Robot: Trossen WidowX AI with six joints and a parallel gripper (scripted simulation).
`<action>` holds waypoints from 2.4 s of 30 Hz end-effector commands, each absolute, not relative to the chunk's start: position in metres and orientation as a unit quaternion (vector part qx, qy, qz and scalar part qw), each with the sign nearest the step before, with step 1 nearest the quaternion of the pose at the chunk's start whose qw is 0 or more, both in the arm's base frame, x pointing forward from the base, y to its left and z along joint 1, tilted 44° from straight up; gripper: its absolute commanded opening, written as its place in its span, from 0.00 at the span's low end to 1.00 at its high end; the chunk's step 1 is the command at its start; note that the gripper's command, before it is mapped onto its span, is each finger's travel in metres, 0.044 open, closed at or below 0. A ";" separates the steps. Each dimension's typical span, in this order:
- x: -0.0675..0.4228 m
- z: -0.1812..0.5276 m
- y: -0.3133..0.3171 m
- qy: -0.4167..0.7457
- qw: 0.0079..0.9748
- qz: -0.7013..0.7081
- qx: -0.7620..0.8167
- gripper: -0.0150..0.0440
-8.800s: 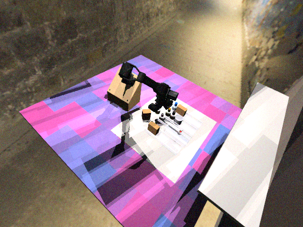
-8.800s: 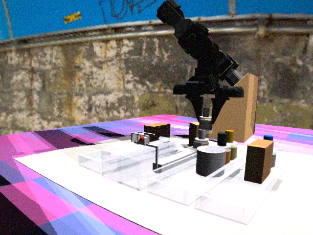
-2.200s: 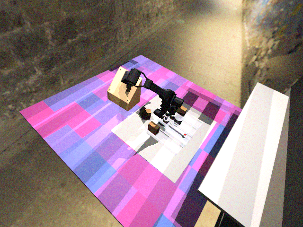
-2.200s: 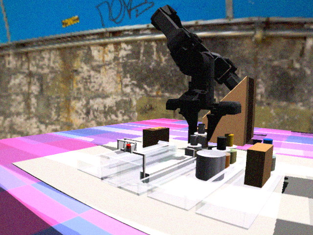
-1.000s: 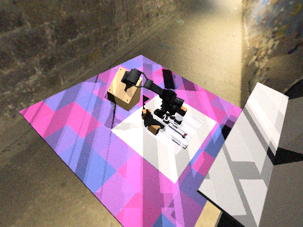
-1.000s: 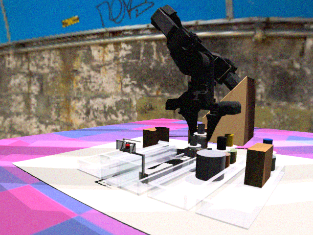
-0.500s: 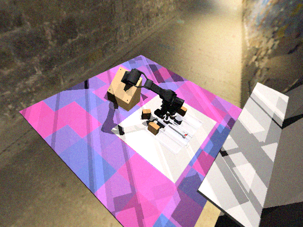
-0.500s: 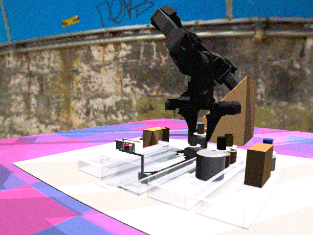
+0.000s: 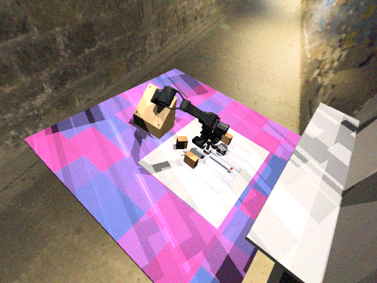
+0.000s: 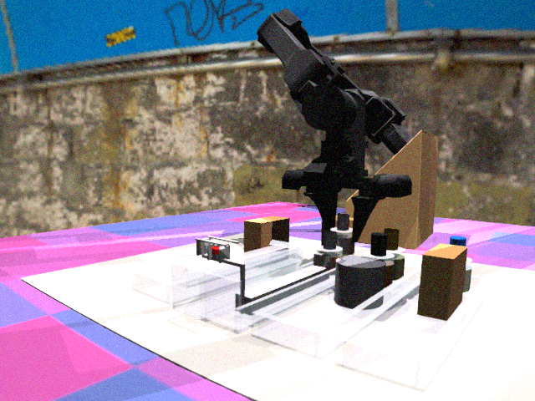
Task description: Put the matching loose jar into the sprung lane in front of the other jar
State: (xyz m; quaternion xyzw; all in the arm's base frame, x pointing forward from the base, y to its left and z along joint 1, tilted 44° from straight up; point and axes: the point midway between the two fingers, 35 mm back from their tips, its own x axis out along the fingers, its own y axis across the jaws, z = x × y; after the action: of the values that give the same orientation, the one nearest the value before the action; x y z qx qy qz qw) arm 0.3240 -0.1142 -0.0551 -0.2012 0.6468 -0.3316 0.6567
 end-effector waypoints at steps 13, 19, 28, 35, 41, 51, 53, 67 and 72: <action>0.330 -0.057 -0.119 0.639 0.664 -0.333 -0.200 0.25; 0.329 -0.059 -0.120 0.639 0.664 -0.333 -0.200 0.25; 0.329 -0.061 -0.122 0.639 0.664 -0.333 -0.200 0.25; 0.328 -0.062 -0.124 0.639 0.664 -0.333 -0.200 0.25; 0.328 -0.064 -0.125 0.639 0.664 -0.333 -0.201 0.25; 0.327 -0.066 -0.128 0.639 0.664 -0.334 -0.201 0.25; 0.327 -0.066 -0.128 0.639 0.663 -0.334 -0.201 0.25; 0.326 -0.070 -0.132 0.639 0.663 -0.334 -0.201 0.25; 0.325 -0.070 -0.132 0.639 0.663 -0.334 -0.201 0.25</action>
State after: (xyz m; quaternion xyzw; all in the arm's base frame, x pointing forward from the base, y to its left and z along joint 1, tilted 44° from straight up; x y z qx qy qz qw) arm 0.3213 -0.1303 -0.0712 -0.2007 0.6448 -0.3311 0.6590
